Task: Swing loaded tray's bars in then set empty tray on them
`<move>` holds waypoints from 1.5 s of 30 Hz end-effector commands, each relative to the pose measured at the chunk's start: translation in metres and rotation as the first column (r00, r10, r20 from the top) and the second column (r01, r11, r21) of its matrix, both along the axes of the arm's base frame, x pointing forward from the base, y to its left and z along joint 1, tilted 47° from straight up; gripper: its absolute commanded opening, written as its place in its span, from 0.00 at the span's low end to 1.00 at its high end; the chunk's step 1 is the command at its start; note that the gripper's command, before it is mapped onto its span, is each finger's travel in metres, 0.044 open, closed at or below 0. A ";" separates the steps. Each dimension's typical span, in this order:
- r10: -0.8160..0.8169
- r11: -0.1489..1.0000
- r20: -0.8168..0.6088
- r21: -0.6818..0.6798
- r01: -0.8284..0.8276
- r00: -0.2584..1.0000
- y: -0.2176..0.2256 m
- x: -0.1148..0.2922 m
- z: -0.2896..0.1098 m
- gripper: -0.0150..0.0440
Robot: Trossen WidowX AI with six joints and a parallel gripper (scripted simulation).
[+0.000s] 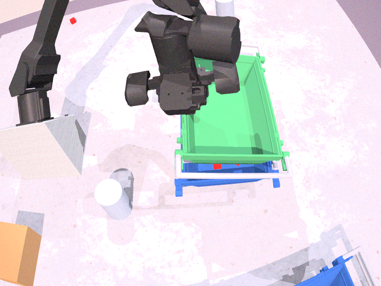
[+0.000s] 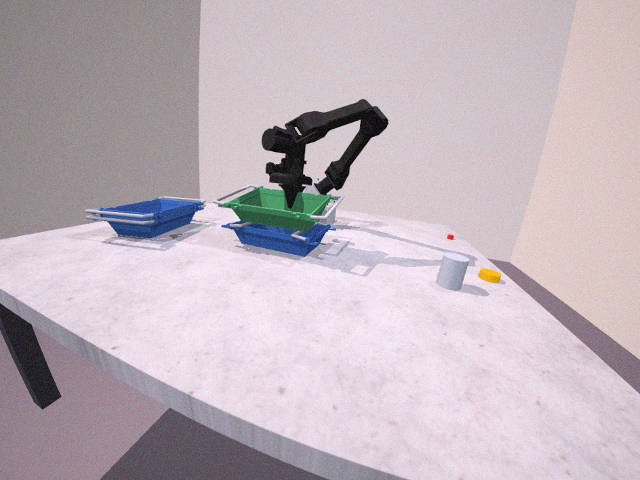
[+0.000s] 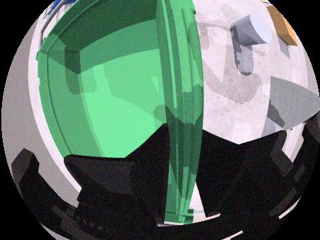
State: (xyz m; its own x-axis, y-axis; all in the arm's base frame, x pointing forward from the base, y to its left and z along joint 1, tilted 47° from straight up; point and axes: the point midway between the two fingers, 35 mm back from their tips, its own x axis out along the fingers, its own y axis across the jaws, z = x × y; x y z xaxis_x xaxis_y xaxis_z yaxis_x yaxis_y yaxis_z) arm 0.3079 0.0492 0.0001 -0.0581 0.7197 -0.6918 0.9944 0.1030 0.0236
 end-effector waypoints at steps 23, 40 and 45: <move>0.020 1.000 -0.030 -0.001 -0.020 0.999 0.012 -0.010 -0.009 0.25; 0.020 1.000 -0.030 -0.001 -0.020 0.999 0.012 -0.010 -0.009 0.25; 0.020 1.000 -0.030 -0.001 -0.020 0.999 0.012 -0.010 -0.009 0.25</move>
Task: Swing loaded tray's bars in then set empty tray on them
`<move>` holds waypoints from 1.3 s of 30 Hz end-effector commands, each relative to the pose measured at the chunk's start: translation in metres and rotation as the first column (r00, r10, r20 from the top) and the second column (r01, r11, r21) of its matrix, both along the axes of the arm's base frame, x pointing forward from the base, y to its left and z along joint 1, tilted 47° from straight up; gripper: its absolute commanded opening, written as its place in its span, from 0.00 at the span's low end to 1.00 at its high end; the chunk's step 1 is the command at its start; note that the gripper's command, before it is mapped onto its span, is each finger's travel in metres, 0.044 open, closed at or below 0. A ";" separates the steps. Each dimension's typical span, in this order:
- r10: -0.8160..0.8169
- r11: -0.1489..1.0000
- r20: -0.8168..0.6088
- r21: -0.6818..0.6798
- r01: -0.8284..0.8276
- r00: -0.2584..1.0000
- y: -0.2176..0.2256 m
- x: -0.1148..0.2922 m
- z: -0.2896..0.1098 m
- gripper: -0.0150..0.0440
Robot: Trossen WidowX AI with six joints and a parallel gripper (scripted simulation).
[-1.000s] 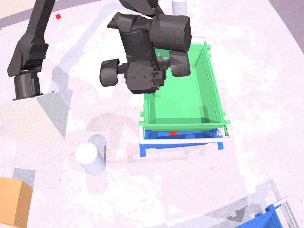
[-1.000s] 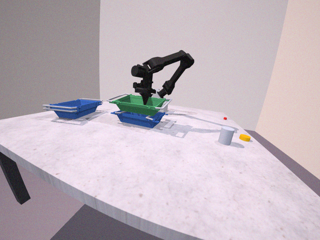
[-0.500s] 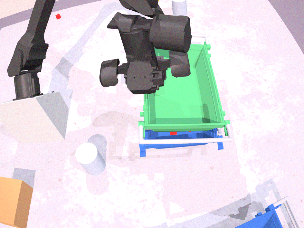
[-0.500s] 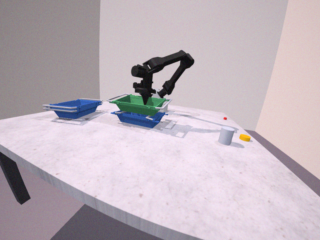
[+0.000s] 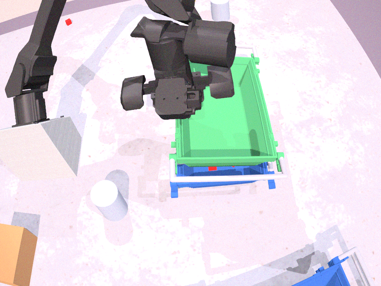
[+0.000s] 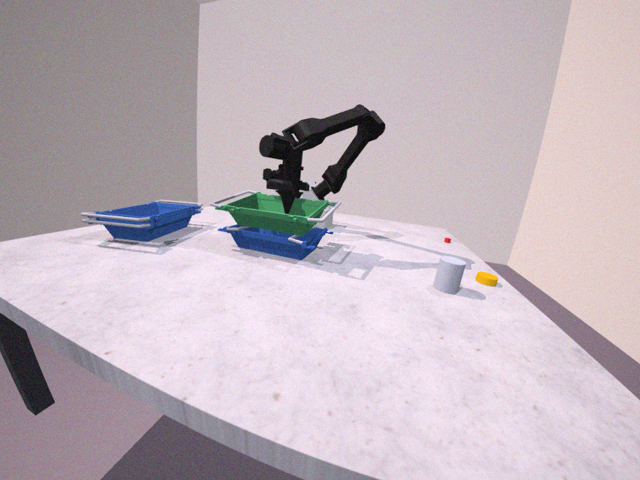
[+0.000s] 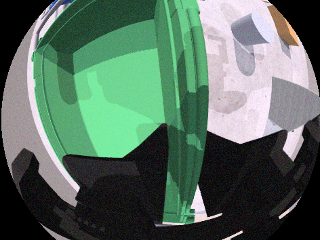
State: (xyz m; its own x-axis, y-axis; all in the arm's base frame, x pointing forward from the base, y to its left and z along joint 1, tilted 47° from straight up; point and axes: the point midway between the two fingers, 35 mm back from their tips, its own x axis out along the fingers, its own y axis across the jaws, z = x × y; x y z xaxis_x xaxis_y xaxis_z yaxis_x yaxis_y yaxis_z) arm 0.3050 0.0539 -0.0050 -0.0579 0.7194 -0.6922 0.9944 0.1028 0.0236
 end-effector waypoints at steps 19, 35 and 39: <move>0.001 1.000 -0.001 0.000 -0.001 1.000 0.001 0.000 0.000 0.25; 0.021 1.000 -0.031 -0.001 -0.021 0.999 0.012 -0.011 -0.009 0.25; 0.021 1.000 -0.031 -0.001 -0.021 0.999 0.012 -0.011 -0.009 0.25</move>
